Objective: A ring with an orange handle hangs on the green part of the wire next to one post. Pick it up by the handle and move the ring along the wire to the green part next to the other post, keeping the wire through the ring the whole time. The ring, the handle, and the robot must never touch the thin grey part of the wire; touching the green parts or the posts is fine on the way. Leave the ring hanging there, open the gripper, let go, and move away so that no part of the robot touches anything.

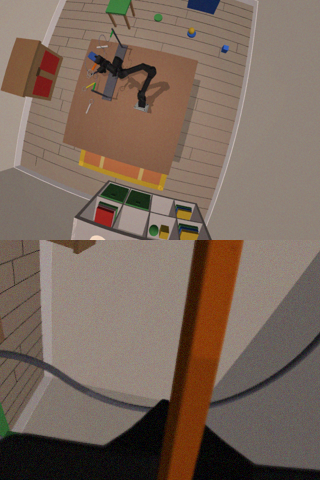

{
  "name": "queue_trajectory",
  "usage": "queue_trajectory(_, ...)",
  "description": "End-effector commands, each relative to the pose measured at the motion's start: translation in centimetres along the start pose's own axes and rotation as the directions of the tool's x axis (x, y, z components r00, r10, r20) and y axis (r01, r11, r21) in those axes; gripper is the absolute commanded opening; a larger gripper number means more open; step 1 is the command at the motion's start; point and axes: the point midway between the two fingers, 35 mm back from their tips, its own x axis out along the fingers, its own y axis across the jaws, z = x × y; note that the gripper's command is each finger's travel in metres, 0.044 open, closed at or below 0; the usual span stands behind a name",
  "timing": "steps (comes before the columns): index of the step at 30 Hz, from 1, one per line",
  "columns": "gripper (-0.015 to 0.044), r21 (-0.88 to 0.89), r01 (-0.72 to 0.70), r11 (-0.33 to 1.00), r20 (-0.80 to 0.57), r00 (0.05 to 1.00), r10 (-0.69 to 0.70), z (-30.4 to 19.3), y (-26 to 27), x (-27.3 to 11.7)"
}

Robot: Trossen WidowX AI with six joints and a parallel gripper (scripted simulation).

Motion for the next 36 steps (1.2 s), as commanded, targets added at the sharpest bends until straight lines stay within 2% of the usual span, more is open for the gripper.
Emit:
queue_trajectory(1,-0.0150,-0.044,0.023,0.999,0.006,1.000,-0.023,0.0,-0.2,0.0)
queue_trajectory(21,-0.0150,-0.235,0.111,0.966,0.040,0.994,-0.104,0.0,-0.8,0.0)
queue_trajectory(36,-0.0150,-0.232,0.109,0.967,0.038,0.994,-0.103,-0.5,0.6,0.1)
